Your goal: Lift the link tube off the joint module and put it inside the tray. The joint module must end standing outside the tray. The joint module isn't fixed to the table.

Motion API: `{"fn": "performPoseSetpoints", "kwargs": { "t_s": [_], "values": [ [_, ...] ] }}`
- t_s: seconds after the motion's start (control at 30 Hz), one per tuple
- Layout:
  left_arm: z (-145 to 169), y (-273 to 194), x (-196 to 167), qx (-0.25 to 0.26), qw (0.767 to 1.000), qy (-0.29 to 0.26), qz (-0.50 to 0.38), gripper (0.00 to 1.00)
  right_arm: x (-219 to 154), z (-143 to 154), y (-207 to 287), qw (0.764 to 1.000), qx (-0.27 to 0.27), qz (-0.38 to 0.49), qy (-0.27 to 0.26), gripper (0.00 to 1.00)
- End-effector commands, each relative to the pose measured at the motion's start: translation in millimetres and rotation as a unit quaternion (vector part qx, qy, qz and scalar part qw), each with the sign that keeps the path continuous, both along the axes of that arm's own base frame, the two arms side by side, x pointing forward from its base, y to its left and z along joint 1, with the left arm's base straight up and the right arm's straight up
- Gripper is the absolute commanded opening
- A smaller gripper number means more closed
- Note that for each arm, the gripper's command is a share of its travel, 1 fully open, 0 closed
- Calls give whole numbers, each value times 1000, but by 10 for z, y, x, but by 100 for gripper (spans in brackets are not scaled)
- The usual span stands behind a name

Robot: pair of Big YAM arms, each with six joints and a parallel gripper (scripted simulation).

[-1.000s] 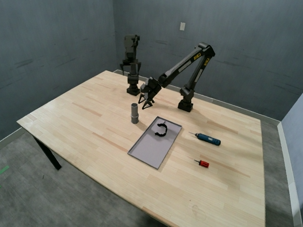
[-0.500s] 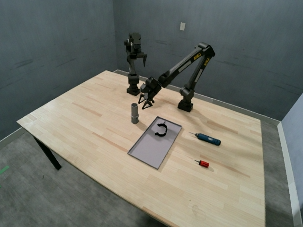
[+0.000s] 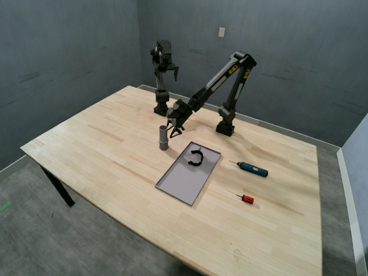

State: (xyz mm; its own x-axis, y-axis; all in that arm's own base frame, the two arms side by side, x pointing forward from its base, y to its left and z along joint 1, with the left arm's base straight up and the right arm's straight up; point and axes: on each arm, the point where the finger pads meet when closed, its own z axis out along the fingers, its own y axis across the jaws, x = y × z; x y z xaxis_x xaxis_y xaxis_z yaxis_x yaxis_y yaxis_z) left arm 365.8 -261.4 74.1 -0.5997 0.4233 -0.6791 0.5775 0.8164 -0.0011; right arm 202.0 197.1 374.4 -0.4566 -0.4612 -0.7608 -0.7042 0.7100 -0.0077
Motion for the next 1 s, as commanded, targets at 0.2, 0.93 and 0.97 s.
{"fn": "performPoseSetpoints", "kwargs": {
  "t_s": [0.2, 0.93, 0.97],
  "values": [
    [6, -258, 374, -12, 1000, -24, -6, 72, 49, 180, 41, 1000, 18, -5, -13, 100],
    [119, -269, 392, -17, 999, -31, -5, 47, 49, 180, 41, 1000, 18, -5, -13, 100],
    [144, -282, 411, -20, 999, -36, -5, 47, 49, 180, 41, 1000, 18, -5, -13, 100]
  ]
}}
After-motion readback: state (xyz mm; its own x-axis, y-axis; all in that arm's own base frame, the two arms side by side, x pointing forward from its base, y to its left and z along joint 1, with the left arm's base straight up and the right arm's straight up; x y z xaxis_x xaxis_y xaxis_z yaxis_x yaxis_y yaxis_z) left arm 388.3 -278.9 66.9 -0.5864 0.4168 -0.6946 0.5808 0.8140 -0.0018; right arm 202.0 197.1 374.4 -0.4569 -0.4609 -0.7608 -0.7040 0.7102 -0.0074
